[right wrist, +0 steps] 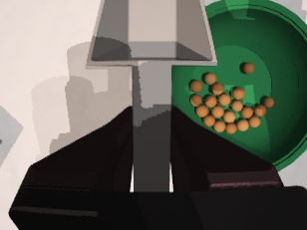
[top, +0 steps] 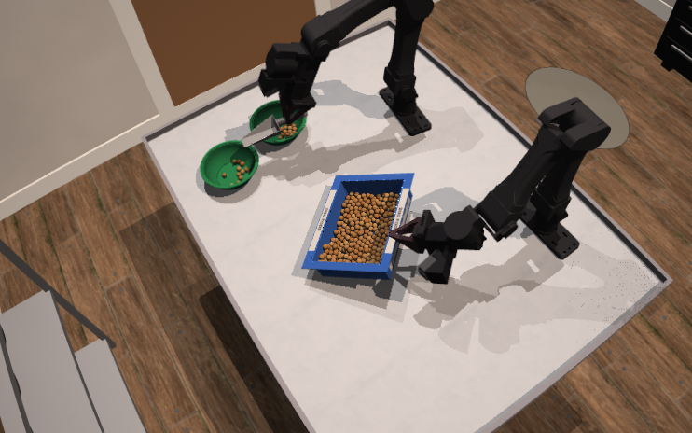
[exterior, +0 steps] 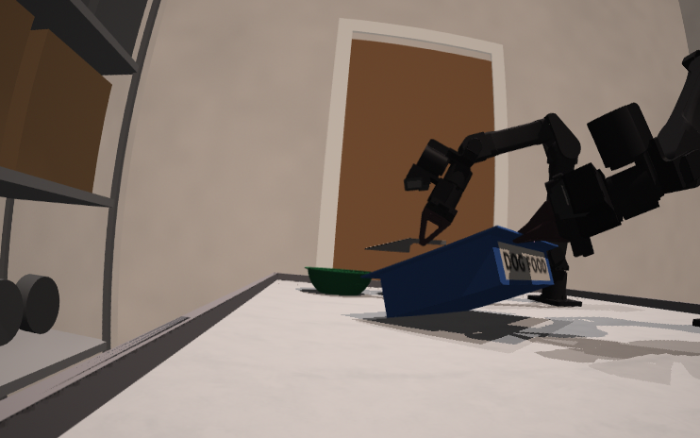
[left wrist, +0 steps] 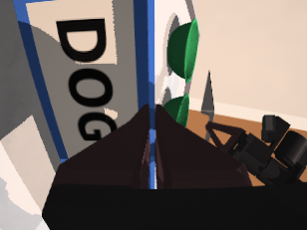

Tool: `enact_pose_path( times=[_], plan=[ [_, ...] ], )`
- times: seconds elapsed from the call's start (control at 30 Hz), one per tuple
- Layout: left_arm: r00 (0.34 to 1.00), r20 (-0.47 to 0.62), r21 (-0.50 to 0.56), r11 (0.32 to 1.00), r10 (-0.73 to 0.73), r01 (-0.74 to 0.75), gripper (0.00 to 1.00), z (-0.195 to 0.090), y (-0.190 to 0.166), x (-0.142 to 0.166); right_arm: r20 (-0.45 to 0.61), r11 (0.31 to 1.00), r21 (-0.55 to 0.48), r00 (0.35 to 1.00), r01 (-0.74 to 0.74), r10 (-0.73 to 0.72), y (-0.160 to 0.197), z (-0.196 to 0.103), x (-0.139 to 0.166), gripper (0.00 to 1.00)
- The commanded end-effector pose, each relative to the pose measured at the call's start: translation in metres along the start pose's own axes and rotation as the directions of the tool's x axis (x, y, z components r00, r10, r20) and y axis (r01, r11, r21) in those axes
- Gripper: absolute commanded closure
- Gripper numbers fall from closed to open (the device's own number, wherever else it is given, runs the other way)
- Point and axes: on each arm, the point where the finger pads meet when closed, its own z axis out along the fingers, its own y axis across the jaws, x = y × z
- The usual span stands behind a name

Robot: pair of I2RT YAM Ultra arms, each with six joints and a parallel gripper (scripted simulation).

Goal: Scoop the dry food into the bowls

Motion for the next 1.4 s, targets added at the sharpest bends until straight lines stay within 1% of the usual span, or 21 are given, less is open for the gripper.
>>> enact_pose_path(
  times=[0.0,0.13,0.23,0.27,0.33,0.43,0.47,0.6,0.67,0.7,0.73,0.77,0.83,0.87,0.93,0.97,1.03,1.2,1.23,1.3,1.37],
  plan=[
    [0.993,-0.017,0.099,0.988,0.118,-0.116,1.0,-0.001,-0.041,0.002,0.156,1.0,-0.004,0.988,-0.004,0.005,-0.001,-0.011,-0.03,1.0],
    [0.993,-0.017,0.099,0.988,0.118,-0.116,1.0,-0.001,-0.041,0.002,0.184,1.0,-0.004,0.983,-0.003,0.004,-0.001,-0.018,-0.038,1.0],
    [0.993,-0.017,0.099,0.988,0.118,-0.116,1.0,-0.001,-0.041,0.002,0.162,1.0,-0.003,0.987,-0.005,0.005,-0.002,-0.012,-0.031,1.0],
    [0.993,-0.017,0.099,0.988,0.118,-0.116,1.0,-0.001,-0.041,0.002,0.14,1.0,-0.003,0.99,-0.007,0.007,-0.003,-0.006,-0.023,1.0],
    [0.993,-0.017,0.099,0.988,0.118,-0.116,1.0,-0.001,-0.041,0.002,0.201,1.0,-0.002,0.98,-0.005,0.006,-0.003,-0.022,-0.046,1.0],
    [0.993,-0.017,0.099,0.988,0.118,-0.116,1.0,-0.001,-0.041,0.002,0.184,1.0,-0.004,0.983,0.0,0.001,-0.001,-0.017,-0.043,1.0],
    [0.993,-0.017,0.099,0.988,0.118,-0.116,1.0,-0.001,-0.041,0.002,0.149,1.0,-0.005,0.989,0.0,0.001,-0.001,-0.006,-0.035,1.0],
    [0.993,-0.017,0.099,0.988,0.118,-0.116,1.0,-0.001,-0.041,0.002,0.16,1.0,-0.003,0.987,0.0,0.0,-0.001,-0.01,-0.037,1.0],
    [0.993,-0.017,0.099,0.988,0.118,-0.116,1.0,-0.001,-0.041,0.002,0.125,1.0,-0.003,0.992,-0.001,0.001,-0.001,0.001,-0.028,1.0],
    [0.993,-0.017,0.099,0.988,0.118,-0.116,1.0,-0.001,-0.041,0.002,0.148,1.0,-0.003,0.989,0.0,0.001,-0.001,-0.006,-0.031,1.0],
    [0.993,-0.013,0.097,0.989,0.115,-0.114,1.0,-0.002,-0.04,0.0,0.13,1.0,-0.003,0.992,0.0,0.001,-0.001,-0.002,-0.025,1.0],
    [0.994,-0.012,0.089,0.991,0.105,-0.103,1.0,-0.002,-0.036,-0.003,0.162,1.0,-0.003,0.987,0.0,0.0,-0.001,-0.011,-0.036,1.0],
    [0.997,-0.025,0.062,0.996,0.072,-0.071,1.0,0.002,-0.021,-0.006,0.179,1.0,-0.003,0.984,0.0,0.0,-0.001,-0.015,-0.042,1.0],
    [0.996,-0.029,0.076,0.993,0.088,-0.086,1.0,0.001,-0.028,-0.002,0.179,1.0,-0.003,0.984,0.0,0.0,-0.001,-0.015,-0.042,1.0],
    [0.996,-0.032,0.078,0.993,0.088,-0.085,1.0,0.0,-0.028,-0.003,0.179,1.0,-0.003,0.984,0.0,0.0,-0.001,-0.015,-0.042,1.0],
    [0.997,-0.039,0.064,0.996,0.07,-0.068,1.0,0.002,-0.02,-0.004,0.179,1.0,-0.003,0.984,0.0,0.0,-0.001,-0.015,-0.042,1.0],
    [0.995,-0.05,0.078,0.993,0.087,-0.083,1.0,0.0,-0.026,0.002,0.179,1.0,-0.003,0.984,0.0,0.0,-0.001,-0.015,-0.042,1.0],
    [0.996,-0.048,0.063,0.996,0.072,-0.069,1.0,0.002,-0.018,0.0,0.179,1.0,-0.003,0.984,0.0,0.0,-0.001,-0.015,-0.042,1.0],
    [0.997,-0.035,0.066,0.996,0.07,-0.068,1.0,0.001,-0.019,-0.006,0.179,1.0,-0.003,0.984,0.0,0.0,-0.001,-0.015,-0.042,1.0],
    [0.995,-0.047,0.08,0.993,0.086,-0.082,1.0,0.002,-0.023,0.0,0.179,1.0,-0.003,0.984,0.0,0.0,-0.001,-0.015,-0.042,1.0],
    [0.998,-0.048,0.046,0.998,0.04,-0.037,1.0,-0.001,0.0,0.002,0.179,1.0,-0.003,0.984,0.0,0.0,-0.001,-0.015,-0.042,1.0]
  ],
)
